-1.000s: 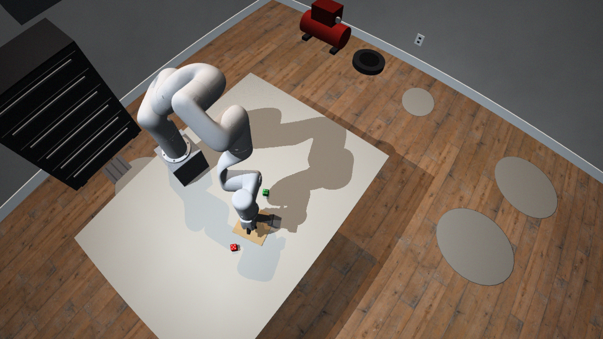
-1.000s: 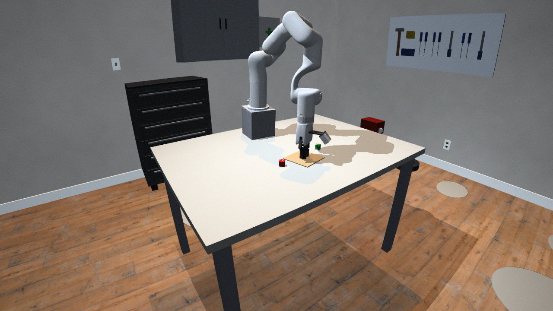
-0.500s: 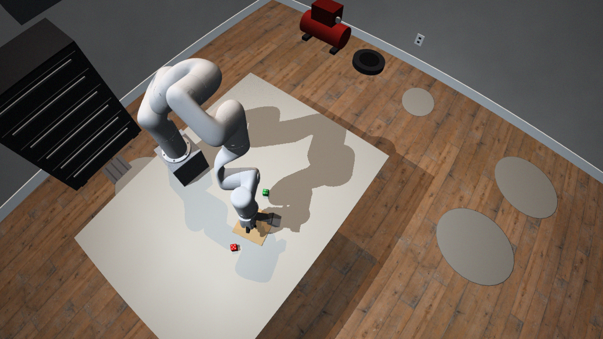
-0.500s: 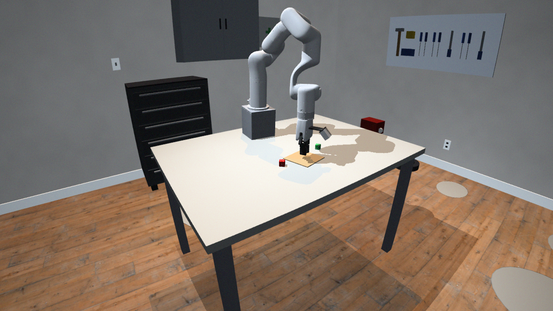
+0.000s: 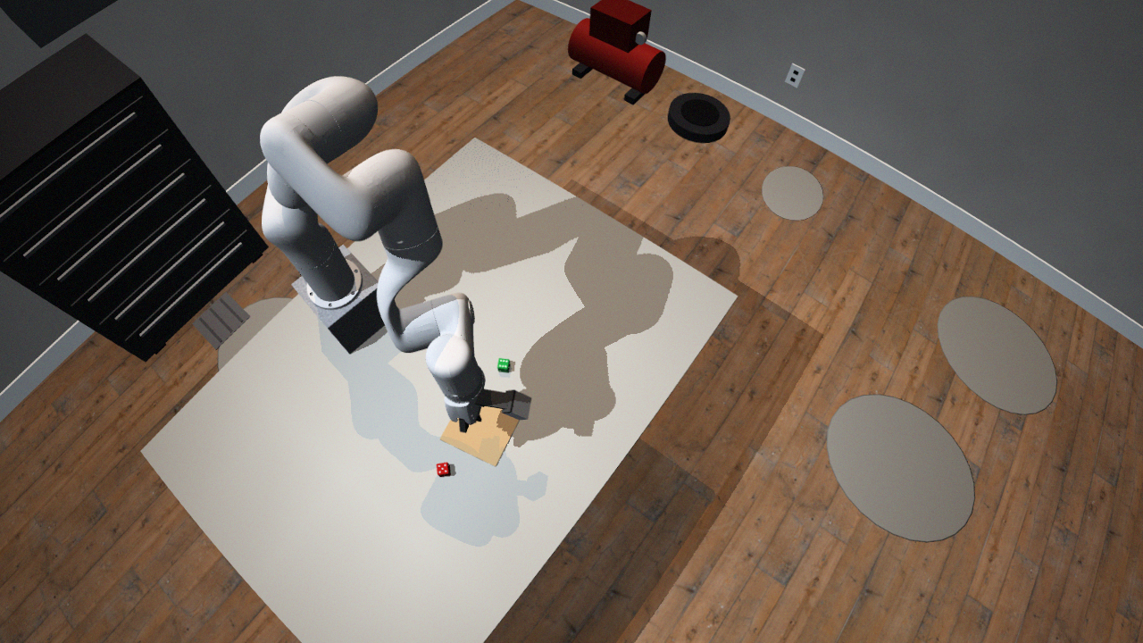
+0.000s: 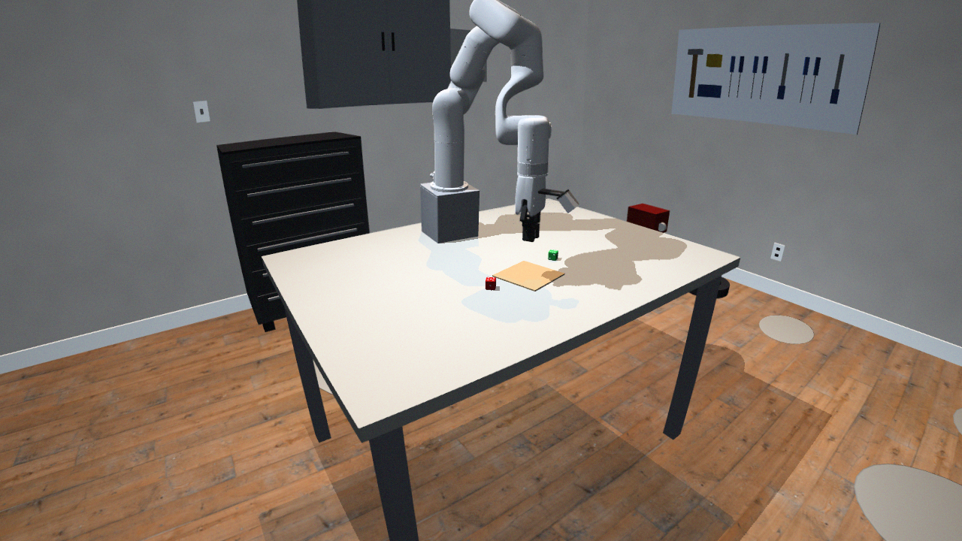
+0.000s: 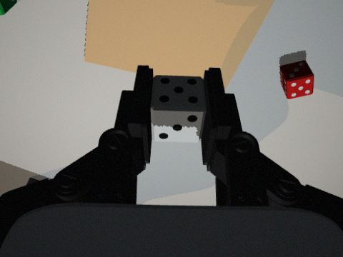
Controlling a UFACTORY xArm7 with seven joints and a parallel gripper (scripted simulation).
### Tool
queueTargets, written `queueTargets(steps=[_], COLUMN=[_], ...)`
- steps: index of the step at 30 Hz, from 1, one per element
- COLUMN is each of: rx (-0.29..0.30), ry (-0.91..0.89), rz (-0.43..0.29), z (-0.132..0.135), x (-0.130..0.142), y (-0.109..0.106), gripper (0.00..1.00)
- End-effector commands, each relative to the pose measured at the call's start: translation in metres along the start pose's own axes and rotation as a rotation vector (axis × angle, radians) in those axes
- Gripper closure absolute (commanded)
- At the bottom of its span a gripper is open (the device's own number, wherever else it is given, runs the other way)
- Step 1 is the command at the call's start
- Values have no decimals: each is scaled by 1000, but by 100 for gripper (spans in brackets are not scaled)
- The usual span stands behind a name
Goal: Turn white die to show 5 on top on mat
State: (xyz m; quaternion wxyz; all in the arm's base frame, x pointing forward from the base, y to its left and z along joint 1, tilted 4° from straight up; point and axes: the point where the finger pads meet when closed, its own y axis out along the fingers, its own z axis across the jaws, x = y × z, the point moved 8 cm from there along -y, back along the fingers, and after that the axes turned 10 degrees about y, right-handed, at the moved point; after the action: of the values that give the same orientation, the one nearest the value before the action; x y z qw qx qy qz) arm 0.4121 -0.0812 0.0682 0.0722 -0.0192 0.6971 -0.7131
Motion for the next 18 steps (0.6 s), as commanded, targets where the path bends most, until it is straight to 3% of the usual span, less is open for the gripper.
queueTargets(steps=[1, 18], rx=[3, 1], ry=[1, -23], rz=[-4, -5], z=[0, -3], x=[-1, -10], y=[-3, 8], gripper=[79, 79])
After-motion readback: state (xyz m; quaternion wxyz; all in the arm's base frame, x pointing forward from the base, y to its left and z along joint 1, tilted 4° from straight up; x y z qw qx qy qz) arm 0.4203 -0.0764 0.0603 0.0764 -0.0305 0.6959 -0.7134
